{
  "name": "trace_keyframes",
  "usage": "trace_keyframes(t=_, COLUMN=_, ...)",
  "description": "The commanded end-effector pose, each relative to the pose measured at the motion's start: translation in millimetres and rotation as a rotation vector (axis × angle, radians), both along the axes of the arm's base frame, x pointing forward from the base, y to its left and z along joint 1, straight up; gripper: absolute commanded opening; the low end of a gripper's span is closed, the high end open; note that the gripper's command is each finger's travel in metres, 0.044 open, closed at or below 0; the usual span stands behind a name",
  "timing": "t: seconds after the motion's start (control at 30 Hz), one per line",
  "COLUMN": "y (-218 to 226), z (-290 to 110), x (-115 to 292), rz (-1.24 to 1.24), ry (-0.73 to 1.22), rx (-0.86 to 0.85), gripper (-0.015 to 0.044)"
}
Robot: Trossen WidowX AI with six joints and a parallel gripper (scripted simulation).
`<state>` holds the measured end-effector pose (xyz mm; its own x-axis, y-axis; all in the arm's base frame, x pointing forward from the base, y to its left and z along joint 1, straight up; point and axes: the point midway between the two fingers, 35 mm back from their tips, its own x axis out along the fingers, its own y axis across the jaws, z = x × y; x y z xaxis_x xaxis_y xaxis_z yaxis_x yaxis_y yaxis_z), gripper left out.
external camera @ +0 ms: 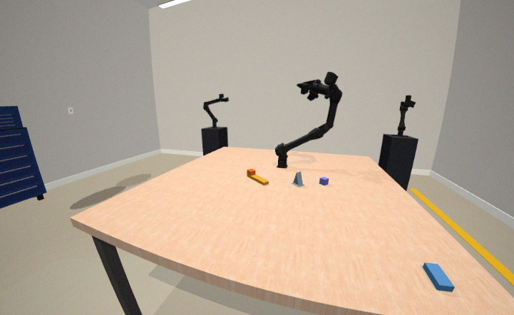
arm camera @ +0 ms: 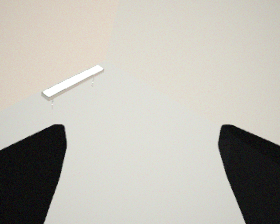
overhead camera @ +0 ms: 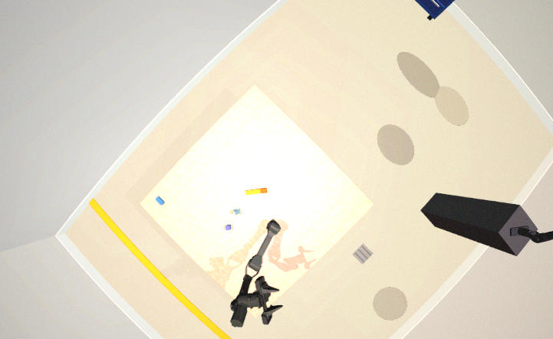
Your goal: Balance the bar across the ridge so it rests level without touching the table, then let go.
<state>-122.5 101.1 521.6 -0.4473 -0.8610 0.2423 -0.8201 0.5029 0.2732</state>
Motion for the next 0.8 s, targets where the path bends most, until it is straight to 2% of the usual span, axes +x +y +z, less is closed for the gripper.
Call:
trace_keyframes(t=0.0, y=-22, z=1, x=8, rz=0.038, ry=0.080, rx=0.073, gripper=0.0315)
trace_keyframes(t=0.33, y=-76, z=3, x=33, rz=0.139, ry=0.304, rx=0.236, gripper=0.0315)
trace_keyframes(t=0.77, y=-148, z=-4, x=67, rz=0.264, ry=0.741, rx=0.460, gripper=0.0315)
